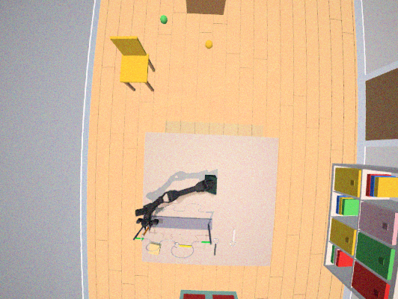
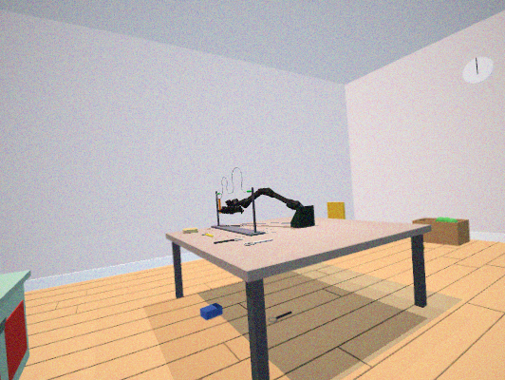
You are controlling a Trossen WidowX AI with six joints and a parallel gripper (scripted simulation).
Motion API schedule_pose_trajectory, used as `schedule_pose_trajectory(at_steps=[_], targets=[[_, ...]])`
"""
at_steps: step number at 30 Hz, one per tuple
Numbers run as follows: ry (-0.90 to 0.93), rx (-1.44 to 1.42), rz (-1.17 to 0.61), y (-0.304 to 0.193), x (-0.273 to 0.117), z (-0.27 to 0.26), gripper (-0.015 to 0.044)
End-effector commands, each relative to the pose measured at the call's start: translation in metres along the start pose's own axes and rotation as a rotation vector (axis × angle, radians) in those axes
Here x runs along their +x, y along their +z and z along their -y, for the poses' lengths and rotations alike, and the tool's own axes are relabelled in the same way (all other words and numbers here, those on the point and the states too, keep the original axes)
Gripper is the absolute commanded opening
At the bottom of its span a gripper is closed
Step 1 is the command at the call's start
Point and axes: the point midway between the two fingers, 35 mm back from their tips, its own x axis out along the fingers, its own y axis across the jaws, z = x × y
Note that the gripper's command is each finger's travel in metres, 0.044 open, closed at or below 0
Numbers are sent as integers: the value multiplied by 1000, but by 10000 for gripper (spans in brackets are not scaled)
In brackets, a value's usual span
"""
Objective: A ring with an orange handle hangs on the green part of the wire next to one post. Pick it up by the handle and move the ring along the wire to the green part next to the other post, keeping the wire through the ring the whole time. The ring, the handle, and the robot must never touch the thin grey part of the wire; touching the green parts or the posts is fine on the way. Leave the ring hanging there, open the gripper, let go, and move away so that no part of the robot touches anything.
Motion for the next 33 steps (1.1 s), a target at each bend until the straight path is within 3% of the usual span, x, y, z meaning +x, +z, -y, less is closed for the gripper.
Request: schedule_pose_trajectory(at_steps=[1,30,33], targets=[[0,0,1,1,8,-1,160],[0,1,1,1,12,-1,160],[0,-1,4,1,12,-1,81]])
